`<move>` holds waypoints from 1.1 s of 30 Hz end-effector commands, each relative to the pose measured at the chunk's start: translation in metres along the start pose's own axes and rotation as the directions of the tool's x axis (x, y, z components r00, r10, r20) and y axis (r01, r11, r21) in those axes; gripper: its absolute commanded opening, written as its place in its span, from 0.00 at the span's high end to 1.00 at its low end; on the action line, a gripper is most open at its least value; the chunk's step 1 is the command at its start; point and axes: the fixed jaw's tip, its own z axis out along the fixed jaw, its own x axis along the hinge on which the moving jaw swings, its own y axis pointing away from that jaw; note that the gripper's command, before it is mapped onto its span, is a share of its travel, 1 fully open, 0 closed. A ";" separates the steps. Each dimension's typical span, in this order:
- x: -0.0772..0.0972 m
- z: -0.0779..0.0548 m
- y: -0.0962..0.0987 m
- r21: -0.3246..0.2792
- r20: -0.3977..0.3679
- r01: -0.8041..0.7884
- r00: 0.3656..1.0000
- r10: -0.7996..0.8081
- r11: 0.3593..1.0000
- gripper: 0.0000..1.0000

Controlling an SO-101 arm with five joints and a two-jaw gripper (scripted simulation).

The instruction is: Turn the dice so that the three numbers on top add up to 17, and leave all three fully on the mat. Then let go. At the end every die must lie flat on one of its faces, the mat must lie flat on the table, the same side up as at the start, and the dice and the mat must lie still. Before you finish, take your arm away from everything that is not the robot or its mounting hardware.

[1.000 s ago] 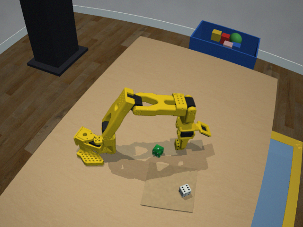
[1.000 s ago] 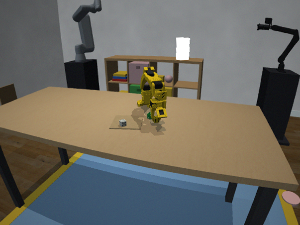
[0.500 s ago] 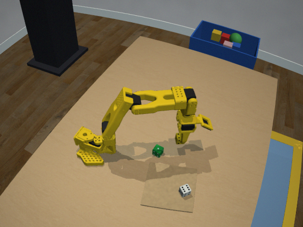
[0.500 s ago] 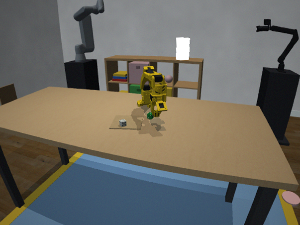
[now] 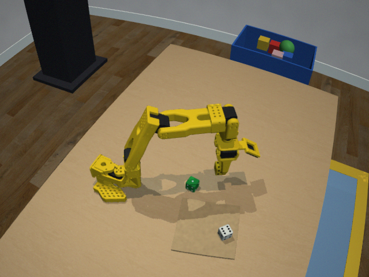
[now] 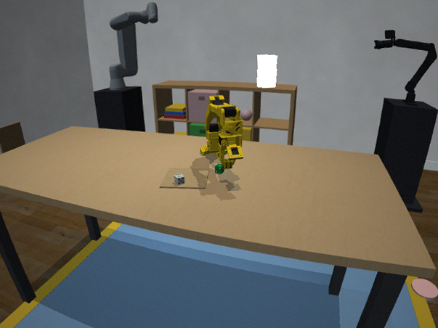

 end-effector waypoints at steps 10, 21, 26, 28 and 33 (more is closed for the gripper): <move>0.004 -0.021 -0.035 -0.011 0.205 -0.159 0.966 0.158 0.987 1.00; 0.027 -0.019 -0.069 -0.020 0.353 -0.321 0.884 0.307 0.947 1.00; 0.036 -0.016 -0.077 -0.022 0.393 -0.365 0.853 0.344 0.931 1.00; 0.039 -0.015 -0.080 -0.023 0.408 -0.381 0.841 0.356 0.924 1.00; 0.043 -0.013 -0.083 -0.024 0.426 -0.401 0.825 0.372 0.916 1.00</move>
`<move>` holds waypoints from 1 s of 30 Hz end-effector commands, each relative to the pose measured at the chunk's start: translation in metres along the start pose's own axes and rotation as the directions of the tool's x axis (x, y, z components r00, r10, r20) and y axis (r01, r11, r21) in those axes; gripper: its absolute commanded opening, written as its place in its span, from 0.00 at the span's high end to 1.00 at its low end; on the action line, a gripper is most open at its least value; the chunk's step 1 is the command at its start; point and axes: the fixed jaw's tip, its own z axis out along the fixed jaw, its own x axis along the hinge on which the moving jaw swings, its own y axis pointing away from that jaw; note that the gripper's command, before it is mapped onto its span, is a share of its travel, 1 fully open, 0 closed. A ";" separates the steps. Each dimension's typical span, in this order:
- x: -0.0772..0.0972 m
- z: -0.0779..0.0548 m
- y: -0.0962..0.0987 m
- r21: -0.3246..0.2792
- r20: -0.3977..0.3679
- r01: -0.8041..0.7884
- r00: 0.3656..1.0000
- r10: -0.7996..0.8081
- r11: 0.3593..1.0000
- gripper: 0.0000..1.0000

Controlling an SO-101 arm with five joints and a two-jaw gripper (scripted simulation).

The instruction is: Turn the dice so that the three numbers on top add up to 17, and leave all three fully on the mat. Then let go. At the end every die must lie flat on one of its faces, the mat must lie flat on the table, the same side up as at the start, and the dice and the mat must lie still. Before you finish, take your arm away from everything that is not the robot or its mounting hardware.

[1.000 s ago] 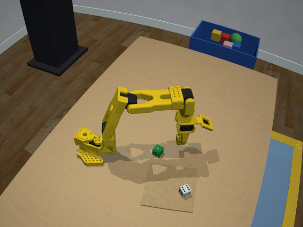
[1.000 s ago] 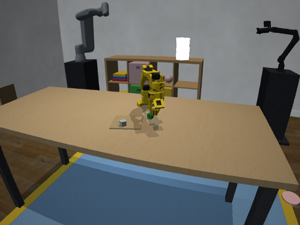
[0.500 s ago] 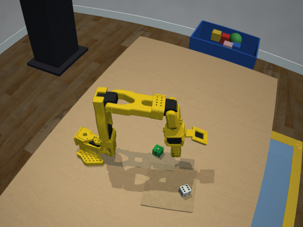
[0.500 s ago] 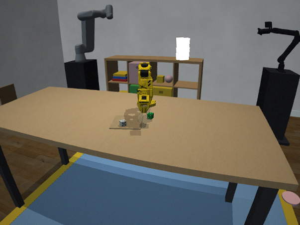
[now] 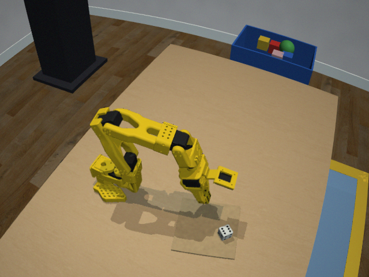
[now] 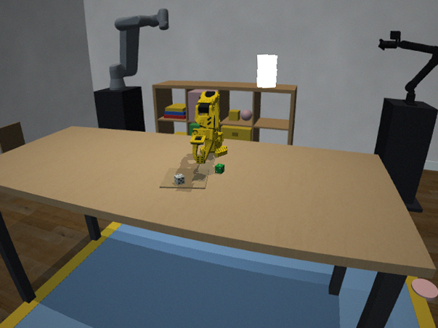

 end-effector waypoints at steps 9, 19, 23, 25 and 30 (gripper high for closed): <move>-0.008 -0.007 -0.005 0.003 0.084 -0.035 0.996 0.034 0.999 1.00; -0.009 -0.008 -0.043 0.065 0.235 -0.180 0.959 0.160 0.982 1.00; -0.008 -0.008 -0.056 0.087 0.286 -0.228 0.938 0.194 0.970 1.00; -0.005 -0.010 -0.068 0.109 0.337 -0.275 0.914 0.225 0.955 1.00; 0.001 -0.013 -0.094 0.156 0.440 -0.371 0.856 0.272 0.916 1.00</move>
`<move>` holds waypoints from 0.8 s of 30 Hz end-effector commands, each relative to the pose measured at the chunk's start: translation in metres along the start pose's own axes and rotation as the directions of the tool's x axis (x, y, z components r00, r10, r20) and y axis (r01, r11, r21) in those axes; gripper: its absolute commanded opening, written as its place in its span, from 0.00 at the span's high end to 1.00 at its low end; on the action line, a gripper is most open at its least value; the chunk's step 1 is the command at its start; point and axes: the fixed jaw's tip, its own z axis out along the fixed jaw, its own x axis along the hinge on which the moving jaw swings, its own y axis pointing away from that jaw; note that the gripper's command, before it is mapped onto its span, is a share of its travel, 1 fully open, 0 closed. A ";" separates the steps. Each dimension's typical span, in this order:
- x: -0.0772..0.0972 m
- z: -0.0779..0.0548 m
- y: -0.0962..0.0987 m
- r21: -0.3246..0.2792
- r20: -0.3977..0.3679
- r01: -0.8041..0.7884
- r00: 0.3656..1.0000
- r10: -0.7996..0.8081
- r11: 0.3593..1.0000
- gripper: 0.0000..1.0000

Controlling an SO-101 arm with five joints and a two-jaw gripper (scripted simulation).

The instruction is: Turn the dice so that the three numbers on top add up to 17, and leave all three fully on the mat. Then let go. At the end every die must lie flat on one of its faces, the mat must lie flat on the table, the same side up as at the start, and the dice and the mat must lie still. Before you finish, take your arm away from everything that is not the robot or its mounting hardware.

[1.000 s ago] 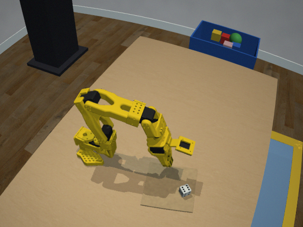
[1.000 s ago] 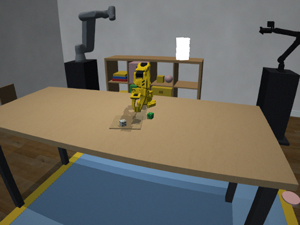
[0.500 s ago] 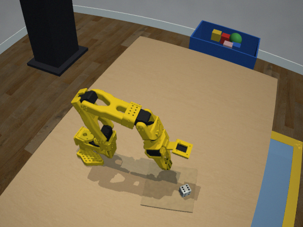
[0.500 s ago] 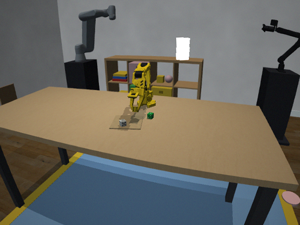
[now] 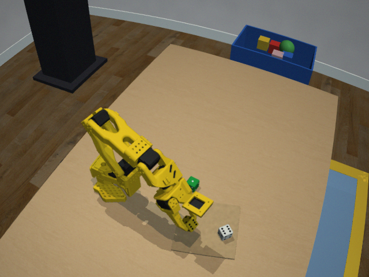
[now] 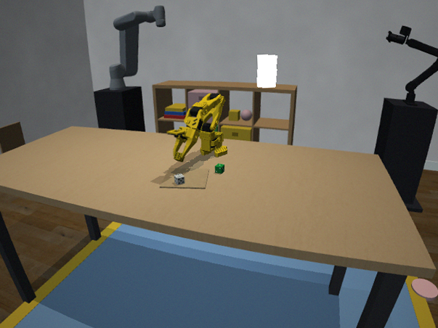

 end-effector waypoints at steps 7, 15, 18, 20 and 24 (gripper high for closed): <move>-0.011 -0.004 -0.028 0.082 0.168 -0.082 0.984 0.067 0.993 1.00; -0.012 -0.003 -0.029 0.085 0.173 -0.086 0.983 0.070 0.993 1.00; -0.013 -0.002 -0.031 0.092 0.185 -0.095 0.980 0.077 0.991 1.00; -0.015 -0.001 -0.035 0.101 0.199 -0.106 0.976 0.085 0.989 1.00; -0.020 0.003 -0.045 0.125 0.241 -0.138 0.965 0.105 0.983 1.00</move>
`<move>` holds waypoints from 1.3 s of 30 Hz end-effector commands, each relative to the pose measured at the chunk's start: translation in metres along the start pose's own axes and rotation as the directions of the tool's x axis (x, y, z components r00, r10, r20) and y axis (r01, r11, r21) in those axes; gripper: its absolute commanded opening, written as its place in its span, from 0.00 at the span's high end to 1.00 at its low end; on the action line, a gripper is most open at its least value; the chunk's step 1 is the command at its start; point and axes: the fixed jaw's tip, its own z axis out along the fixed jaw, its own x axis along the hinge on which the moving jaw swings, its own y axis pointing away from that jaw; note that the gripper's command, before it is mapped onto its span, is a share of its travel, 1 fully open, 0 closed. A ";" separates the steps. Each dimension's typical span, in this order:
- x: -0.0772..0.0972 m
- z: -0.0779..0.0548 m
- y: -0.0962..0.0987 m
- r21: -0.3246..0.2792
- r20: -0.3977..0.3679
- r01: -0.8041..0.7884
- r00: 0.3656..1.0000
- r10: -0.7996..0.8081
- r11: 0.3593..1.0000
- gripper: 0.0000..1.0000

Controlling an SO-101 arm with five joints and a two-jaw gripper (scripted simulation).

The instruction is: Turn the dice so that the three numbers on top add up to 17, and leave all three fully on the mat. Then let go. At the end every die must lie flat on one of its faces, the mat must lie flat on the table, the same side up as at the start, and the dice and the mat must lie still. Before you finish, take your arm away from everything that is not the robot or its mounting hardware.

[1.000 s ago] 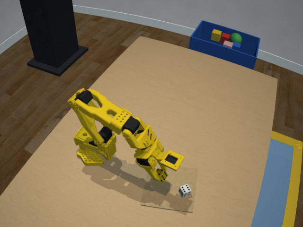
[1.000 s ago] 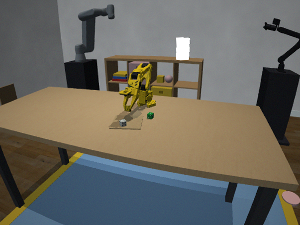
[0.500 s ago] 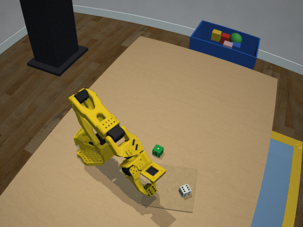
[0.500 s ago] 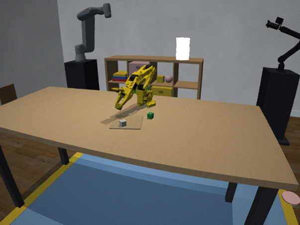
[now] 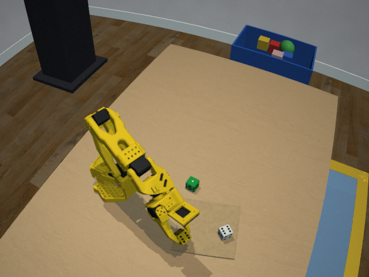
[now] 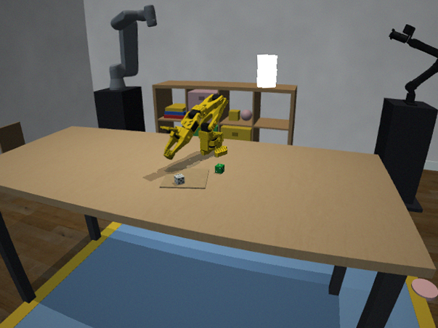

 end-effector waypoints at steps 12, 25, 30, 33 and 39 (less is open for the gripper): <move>-0.021 0.019 -0.045 0.136 0.211 -0.121 0.973 0.090 0.983 1.00; -0.024 0.021 -0.082 0.236 0.358 -0.215 0.926 0.121 0.948 1.00; -0.024 0.021 -0.089 0.253 0.383 -0.232 0.916 0.123 0.939 1.00; -0.024 0.021 -0.090 0.256 0.387 -0.235 0.914 0.123 0.938 1.00; -0.024 0.021 -0.090 0.256 0.388 -0.235 0.914 0.123 0.938 1.00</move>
